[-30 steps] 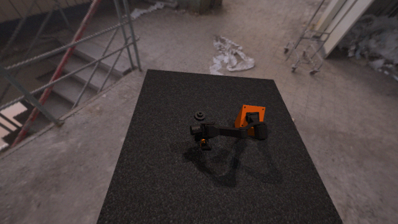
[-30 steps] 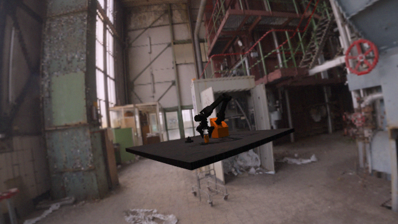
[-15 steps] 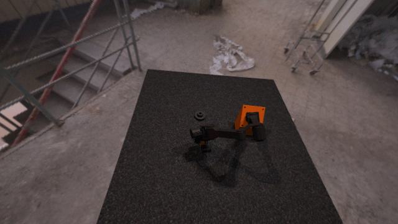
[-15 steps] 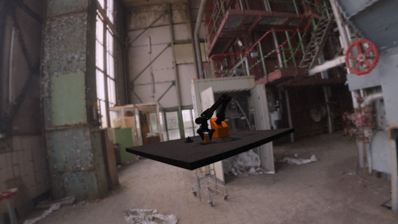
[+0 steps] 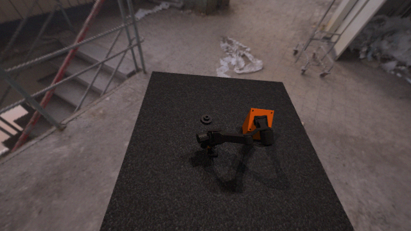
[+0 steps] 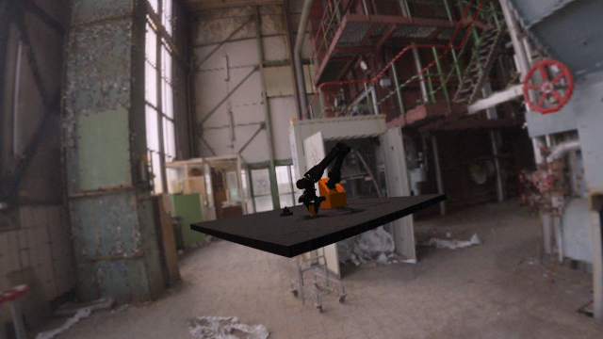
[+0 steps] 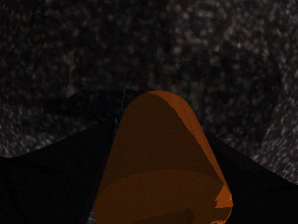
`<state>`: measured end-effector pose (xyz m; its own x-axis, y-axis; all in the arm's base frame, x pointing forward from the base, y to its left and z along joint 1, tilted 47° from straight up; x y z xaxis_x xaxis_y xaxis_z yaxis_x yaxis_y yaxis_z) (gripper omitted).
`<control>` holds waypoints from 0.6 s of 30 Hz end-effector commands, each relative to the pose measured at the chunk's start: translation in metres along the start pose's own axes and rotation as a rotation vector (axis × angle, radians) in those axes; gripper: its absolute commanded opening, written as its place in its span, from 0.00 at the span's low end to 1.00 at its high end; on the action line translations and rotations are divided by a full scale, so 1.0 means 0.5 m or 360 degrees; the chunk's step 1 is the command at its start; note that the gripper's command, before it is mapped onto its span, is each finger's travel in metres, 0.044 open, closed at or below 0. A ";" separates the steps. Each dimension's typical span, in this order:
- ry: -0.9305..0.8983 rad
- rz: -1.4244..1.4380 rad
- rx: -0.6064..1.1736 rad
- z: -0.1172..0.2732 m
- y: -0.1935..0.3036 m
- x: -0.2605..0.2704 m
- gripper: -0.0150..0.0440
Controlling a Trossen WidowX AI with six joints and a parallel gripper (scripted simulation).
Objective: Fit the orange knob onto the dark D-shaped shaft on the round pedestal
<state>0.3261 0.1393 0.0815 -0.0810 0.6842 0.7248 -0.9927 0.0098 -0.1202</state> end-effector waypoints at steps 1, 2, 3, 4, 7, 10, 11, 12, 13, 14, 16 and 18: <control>0.0007 -0.0008 -0.0003 0.000 0.000 -0.001 0.55; 0.0007 -0.0008 -0.0003 0.000 0.000 -0.001 0.54; 0.0007 -0.0008 -0.0003 0.000 0.000 -0.001 0.53; 0.0007 -0.0008 -0.0003 0.000 0.000 -0.001 0.52; 0.0010 -0.0008 -0.0003 0.008 -0.002 -0.003 0.39; 0.0023 -0.0006 -0.0001 0.044 -0.008 -0.011 0.25; 0.0027 -0.0006 -0.0001 0.057 -0.009 -0.013 0.25; 0.0030 -0.0005 0.0000 0.070 -0.010 -0.016 0.25; 0.0032 -0.0005 0.0000 0.084 -0.011 -0.018 0.25; 0.0034 -0.0005 0.0001 0.097 -0.011 -0.020 0.25; 0.0037 -0.0005 0.0002 0.124 -0.011 -0.023 0.25; 0.0038 -0.0005 0.0003 0.151 -0.010 -0.026 0.25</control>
<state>0.3254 0.0893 0.1103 -0.0652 0.7040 0.7072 -0.9948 0.0098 -0.1015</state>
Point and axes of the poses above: the point midway between the two fingers, 35 mm back from their tips, its own z axis back along the fingers, its own x axis across the jaws, y = z × x, the point moved 4 cm from there along z, back along the fingers, and after that the axes turned 1 degree about z, right-handed, at the moved point
